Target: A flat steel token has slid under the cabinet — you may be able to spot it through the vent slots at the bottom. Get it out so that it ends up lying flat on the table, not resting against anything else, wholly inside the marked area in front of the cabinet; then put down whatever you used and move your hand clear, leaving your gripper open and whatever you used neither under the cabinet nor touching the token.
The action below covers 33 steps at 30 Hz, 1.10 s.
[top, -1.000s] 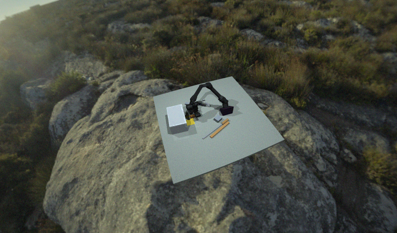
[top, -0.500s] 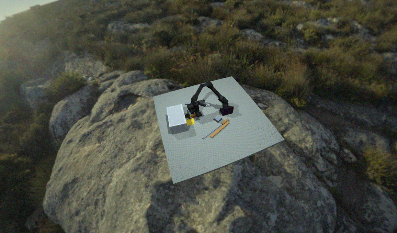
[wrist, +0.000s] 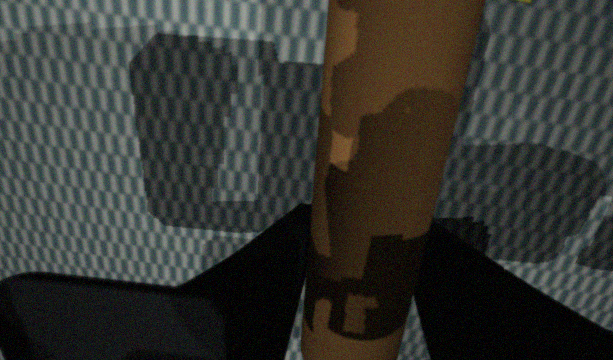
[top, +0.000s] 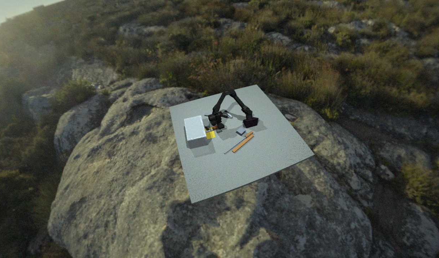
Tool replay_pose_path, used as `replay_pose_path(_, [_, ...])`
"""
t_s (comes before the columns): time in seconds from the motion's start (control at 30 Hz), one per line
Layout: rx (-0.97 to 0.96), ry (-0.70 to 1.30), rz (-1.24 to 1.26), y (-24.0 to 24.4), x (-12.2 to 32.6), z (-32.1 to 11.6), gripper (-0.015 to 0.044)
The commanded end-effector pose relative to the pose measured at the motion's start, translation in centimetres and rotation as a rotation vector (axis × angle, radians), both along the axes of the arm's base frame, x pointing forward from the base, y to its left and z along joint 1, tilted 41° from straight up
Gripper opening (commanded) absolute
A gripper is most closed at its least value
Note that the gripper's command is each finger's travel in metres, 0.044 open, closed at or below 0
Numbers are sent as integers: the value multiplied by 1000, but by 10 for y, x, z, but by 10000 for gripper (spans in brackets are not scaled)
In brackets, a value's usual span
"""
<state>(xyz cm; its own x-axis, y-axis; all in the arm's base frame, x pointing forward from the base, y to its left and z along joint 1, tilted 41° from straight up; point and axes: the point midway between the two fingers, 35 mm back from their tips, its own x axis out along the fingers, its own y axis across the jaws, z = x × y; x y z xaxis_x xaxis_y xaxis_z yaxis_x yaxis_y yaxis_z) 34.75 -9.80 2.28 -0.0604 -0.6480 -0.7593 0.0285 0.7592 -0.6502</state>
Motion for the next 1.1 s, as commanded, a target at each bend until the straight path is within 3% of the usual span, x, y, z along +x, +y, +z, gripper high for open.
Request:
replay_pose_path(0.0, [-1,1,-4,0,-7,-1,0])
replay_pose_path(1.07, [0,3,-4,2,-40,0,0])
